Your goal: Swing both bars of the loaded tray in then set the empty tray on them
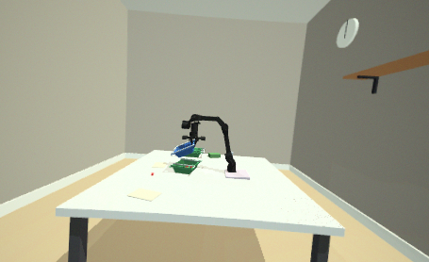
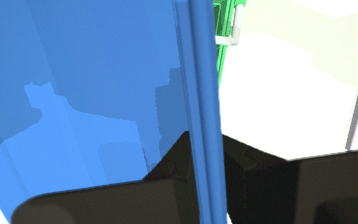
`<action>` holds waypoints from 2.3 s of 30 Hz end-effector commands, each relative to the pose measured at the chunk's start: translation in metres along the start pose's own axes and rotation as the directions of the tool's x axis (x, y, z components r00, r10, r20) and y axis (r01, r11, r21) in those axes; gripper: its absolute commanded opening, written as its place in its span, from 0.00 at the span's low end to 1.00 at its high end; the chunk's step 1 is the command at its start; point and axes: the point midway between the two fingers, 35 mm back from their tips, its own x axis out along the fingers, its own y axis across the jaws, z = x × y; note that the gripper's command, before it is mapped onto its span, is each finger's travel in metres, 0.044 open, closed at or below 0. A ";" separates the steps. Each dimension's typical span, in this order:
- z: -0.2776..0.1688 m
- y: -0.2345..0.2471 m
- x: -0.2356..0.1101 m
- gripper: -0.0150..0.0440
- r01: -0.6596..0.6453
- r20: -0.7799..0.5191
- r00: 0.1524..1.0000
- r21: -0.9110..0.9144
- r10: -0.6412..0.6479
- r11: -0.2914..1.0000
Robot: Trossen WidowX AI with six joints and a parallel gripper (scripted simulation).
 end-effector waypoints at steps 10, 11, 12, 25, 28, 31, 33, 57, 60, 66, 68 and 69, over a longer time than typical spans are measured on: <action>0.000 0.000 0.007 0.25 -0.015 -0.001 1.000 0.043 0.015 0.999; 0.000 0.000 0.009 0.25 -0.015 -0.001 1.000 0.048 0.015 0.999; 0.000 0.001 0.010 0.25 -0.014 -0.001 1.000 0.053 0.015 0.999; 0.000 0.001 0.027 0.25 -0.012 0.000 1.000 0.120 0.012 0.993; 0.000 0.001 0.031 0.25 -0.011 0.000 1.000 0.136 0.011 0.991; 0.000 0.001 0.036 0.25 -0.010 0.000 1.000 0.151 0.010 0.988; 0.000 0.001 0.038 0.25 -0.010 0.000 1.000 0.161 0.010 0.987; -0.006 -0.009 0.057 0.25 -0.005 0.000 1.000 0.232 0.006 0.973; -0.008 -0.011 0.059 0.25 -0.005 -0.001 1.000 0.236 0.005 0.972; -0.009 -0.012 0.061 0.25 -0.005 -0.001 1.000 0.236 0.005 0.972; -0.010 -0.013 0.063 0.25 -0.005 -0.001 1.000 0.236 0.005 0.972; -0.010 -0.013 0.064 0.25 -0.005 -0.001 1.000 0.236 0.005 0.972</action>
